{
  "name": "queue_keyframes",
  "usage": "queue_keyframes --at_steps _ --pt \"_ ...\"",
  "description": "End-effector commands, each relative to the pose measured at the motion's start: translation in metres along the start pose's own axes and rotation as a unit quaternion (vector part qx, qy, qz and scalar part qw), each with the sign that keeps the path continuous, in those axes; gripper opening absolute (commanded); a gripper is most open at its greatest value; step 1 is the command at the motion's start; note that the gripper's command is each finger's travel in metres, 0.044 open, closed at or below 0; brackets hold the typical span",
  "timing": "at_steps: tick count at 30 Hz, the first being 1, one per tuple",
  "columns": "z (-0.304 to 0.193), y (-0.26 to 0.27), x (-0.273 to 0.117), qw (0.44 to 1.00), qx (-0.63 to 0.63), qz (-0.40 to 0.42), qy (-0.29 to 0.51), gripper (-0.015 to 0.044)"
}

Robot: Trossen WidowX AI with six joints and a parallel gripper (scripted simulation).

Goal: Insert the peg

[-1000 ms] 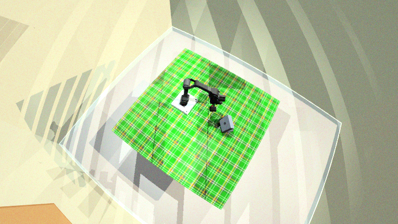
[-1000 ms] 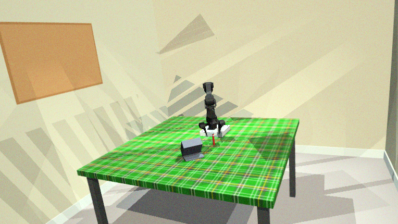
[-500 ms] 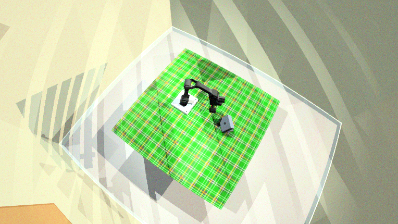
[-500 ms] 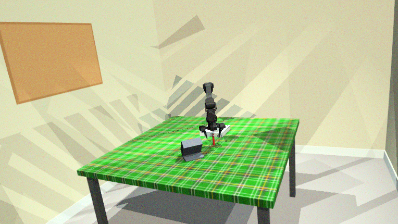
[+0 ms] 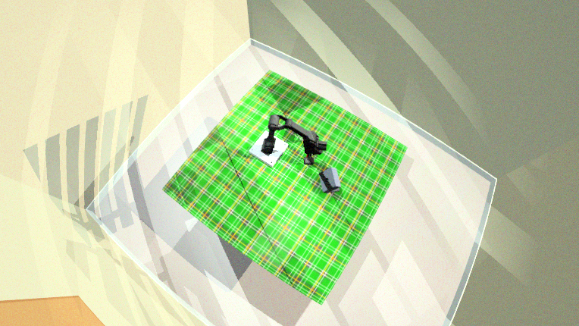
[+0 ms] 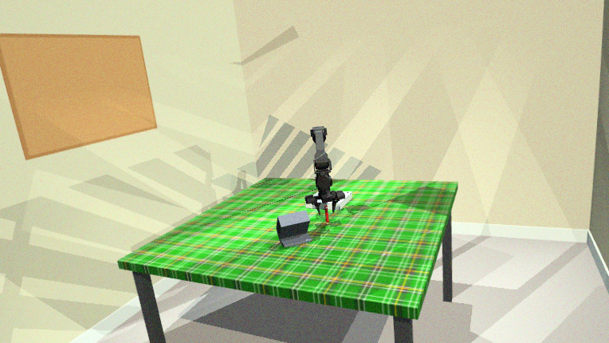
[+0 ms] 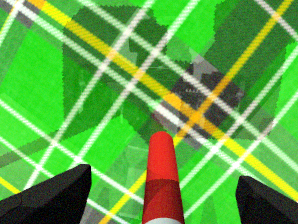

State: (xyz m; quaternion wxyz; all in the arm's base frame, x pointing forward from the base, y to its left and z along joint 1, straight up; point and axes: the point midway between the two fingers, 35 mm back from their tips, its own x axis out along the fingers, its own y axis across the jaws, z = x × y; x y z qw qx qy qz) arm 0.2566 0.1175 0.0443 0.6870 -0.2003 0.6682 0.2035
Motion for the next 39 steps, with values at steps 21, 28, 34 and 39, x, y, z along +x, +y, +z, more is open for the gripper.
queue_keyframes --at_steps 21,28,34,39 --pt "0.002 0.000 -0.010 1.000 0.000 0.001 -0.001 0.0000" --pt "0.003 -0.001 -0.039 1.000 0.001 0.002 -0.001 0.0000" --pt "0.003 -0.001 -0.062 1.000 0.001 0.002 -0.001 0.0000" --pt "0.001 -0.002 -0.080 1.000 0.002 0.003 -0.001 0.0000"
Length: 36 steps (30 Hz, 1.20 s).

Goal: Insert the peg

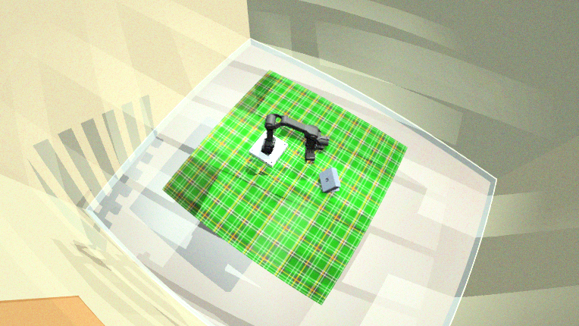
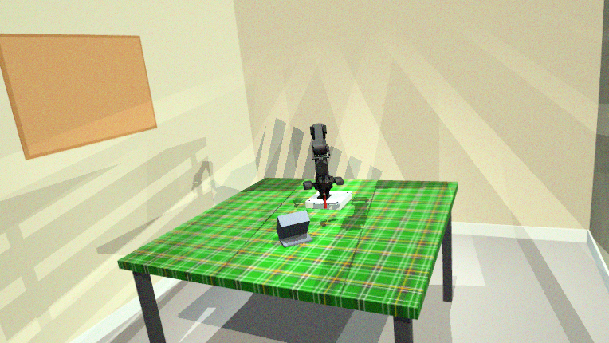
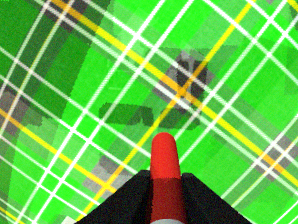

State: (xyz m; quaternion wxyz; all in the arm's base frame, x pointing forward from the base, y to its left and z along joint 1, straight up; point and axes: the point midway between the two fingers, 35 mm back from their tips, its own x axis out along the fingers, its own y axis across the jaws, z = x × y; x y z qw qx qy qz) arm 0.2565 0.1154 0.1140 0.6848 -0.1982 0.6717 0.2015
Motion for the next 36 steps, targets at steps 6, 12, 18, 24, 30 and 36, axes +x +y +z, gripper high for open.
queue_keyframes --at_steps 6,12,18,24,30,36 --pt "0.001 -0.002 -0.010 1.000 0.002 0.007 -0.008 0.0000" --pt "0.003 -0.007 -0.009 1.000 0.011 0.018 -0.018 0.0000" --pt "0.006 -0.012 -0.009 0.999 0.019 0.029 -0.027 0.0000" --pt "0.008 -0.017 -0.009 0.998 0.027 0.040 -0.038 0.0000" --pt "0.010 -0.023 -0.008 0.997 0.035 0.051 -0.048 0.0000" --pt "0.012 -0.029 -0.008 0.995 0.042 0.061 -0.060 0.0000"
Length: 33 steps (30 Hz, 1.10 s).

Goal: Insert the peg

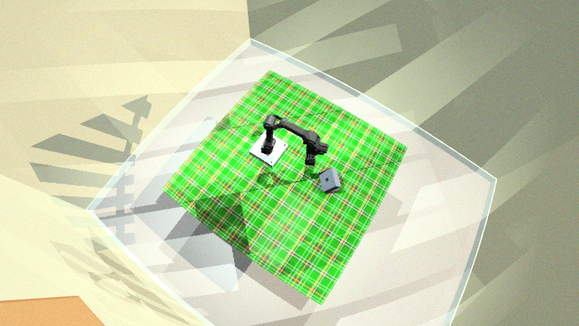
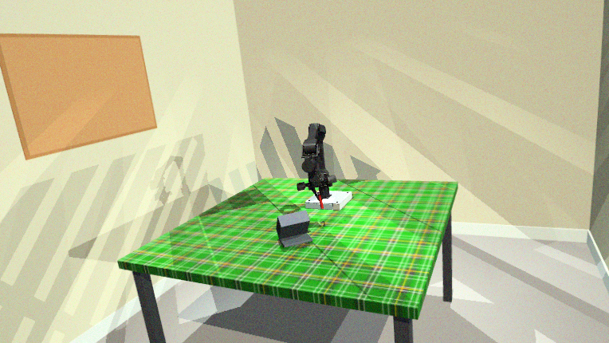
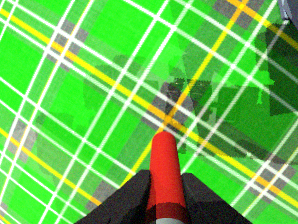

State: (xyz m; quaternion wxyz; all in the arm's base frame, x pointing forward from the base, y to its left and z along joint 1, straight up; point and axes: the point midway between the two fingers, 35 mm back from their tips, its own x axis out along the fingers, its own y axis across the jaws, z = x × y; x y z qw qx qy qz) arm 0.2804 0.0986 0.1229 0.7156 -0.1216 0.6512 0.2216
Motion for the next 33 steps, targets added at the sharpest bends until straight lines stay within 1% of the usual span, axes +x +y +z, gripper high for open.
queue_keyframes --at_steps 1,33 --pt "0.002 -0.002 0.000 1.000 0.002 0.008 -0.007 0.0000" --pt "0.014 -0.035 -0.005 0.995 0.038 0.053 -0.075 0.0000"
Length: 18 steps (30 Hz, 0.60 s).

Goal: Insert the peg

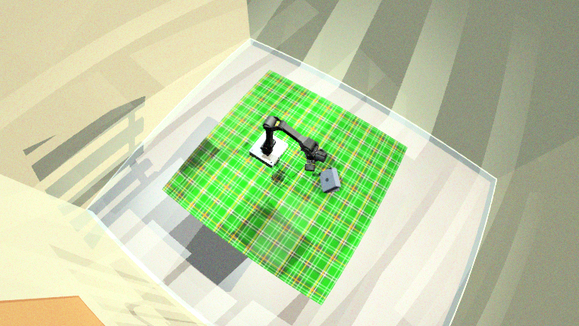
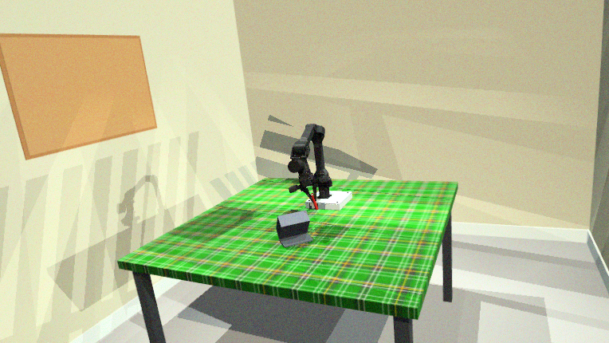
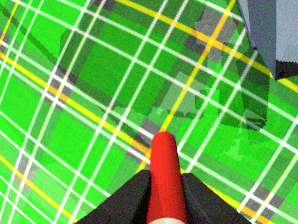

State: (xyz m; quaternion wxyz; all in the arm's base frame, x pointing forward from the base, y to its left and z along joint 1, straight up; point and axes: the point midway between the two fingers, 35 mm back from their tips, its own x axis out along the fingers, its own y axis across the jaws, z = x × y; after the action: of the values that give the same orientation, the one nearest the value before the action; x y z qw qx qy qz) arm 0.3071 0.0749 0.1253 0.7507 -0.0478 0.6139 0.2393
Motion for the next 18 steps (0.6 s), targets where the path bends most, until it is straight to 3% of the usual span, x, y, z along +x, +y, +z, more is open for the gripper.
queue_keyframes --at_steps 1,18 --pt "0.002 -0.003 -0.001 1.000 0.001 0.006 -0.009 0.0000" --pt "0.009 -0.021 -0.007 0.998 0.016 0.025 -0.049 0.0000"
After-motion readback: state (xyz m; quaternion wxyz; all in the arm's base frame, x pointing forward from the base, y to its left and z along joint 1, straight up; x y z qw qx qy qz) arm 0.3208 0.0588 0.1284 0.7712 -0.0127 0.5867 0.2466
